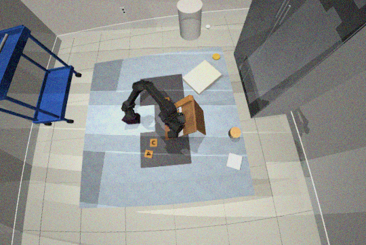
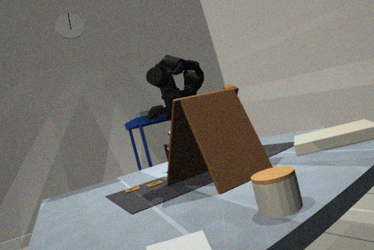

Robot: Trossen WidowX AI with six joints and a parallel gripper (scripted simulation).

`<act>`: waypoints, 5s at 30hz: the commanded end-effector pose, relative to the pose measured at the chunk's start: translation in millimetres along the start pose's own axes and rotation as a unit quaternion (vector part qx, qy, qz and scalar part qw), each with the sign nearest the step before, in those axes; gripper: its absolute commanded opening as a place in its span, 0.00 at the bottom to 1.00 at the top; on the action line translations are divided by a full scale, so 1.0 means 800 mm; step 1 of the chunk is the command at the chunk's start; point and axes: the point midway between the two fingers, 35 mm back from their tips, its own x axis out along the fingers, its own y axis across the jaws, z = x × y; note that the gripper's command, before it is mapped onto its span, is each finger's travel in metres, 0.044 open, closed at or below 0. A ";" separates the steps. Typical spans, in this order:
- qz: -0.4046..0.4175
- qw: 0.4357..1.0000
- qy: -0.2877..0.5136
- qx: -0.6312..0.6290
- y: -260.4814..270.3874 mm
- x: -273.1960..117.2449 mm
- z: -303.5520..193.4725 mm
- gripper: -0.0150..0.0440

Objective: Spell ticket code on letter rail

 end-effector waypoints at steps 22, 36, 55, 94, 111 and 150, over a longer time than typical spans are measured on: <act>-0.111 0.772 -0.188 -0.597 0.037 -0.168 -0.068 1.00; -0.150 0.708 -0.199 -0.661 0.044 -0.188 -0.080 1.00; -0.132 0.711 -0.175 -0.668 0.069 -0.164 -0.064 0.83; 0.070 0.698 0.057 -0.711 0.332 0.159 -0.132 0.83; 0.071 0.698 0.057 -0.710 0.331 0.172 -0.136 0.83; 0.071 0.698 0.057 -0.710 0.332 0.193 -0.141 0.57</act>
